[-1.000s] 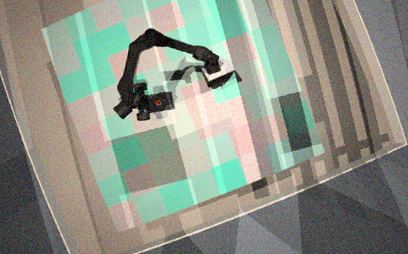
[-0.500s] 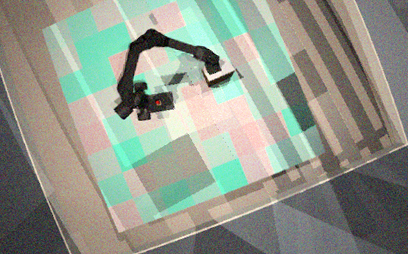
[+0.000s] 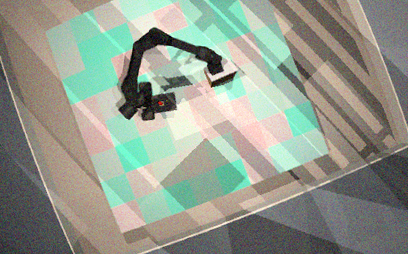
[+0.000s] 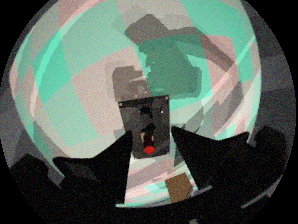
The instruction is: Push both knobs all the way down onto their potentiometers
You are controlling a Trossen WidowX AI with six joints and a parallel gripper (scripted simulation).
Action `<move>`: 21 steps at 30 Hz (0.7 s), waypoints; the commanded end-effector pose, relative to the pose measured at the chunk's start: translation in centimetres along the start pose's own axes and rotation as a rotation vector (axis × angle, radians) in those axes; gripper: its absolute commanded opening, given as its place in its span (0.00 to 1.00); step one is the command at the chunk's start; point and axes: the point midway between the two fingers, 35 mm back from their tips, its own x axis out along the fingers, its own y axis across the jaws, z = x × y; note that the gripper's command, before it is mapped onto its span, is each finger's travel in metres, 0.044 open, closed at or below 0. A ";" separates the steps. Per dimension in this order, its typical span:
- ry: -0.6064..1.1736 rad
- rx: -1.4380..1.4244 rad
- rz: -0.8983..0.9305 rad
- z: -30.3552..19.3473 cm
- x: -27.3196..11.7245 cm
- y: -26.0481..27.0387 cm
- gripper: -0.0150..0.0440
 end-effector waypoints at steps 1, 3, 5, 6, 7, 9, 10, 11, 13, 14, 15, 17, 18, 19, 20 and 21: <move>0.001 -0.013 0.010 -4.0 -1.4 -0.3 0.88; 0.002 -0.013 0.013 -6.4 -1.9 -0.8 0.97; 0.003 -0.013 0.014 -8.8 -2.3 -1.4 1.00; 0.004 -0.014 0.014 -10.0 -2.4 -1.8 1.00; 0.004 -0.013 0.014 -11.2 -2.5 -2.2 1.00; 0.004 -0.013 0.013 -13.6 -2.5 -3.1 1.00; 0.004 -0.013 0.011 -14.8 -2.4 -3.6 1.00; 0.004 -0.013 0.010 -15.9 -2.3 -4.1 1.00; 0.004 -0.012 0.007 -17.5 -2.0 -4.9 1.00; 0.004 -0.012 0.006 -17.7 -2.0 -5.0 1.00; 0.004 -0.012 0.006 -17.7 -2.0 -5.0 1.00; 0.004 -0.012 0.006 -17.7 -2.0 -5.0 1.00; 0.004 -0.012 0.006 -17.7 -2.0 -5.0 1.00; 0.004 -0.012 0.006 -17.7 -2.0 -5.0 1.00; 0.004 -0.012 0.006 -17.7 -2.0 -5.0 1.00; 0.004 -0.012 0.006 -17.7 -2.0 -5.0 1.00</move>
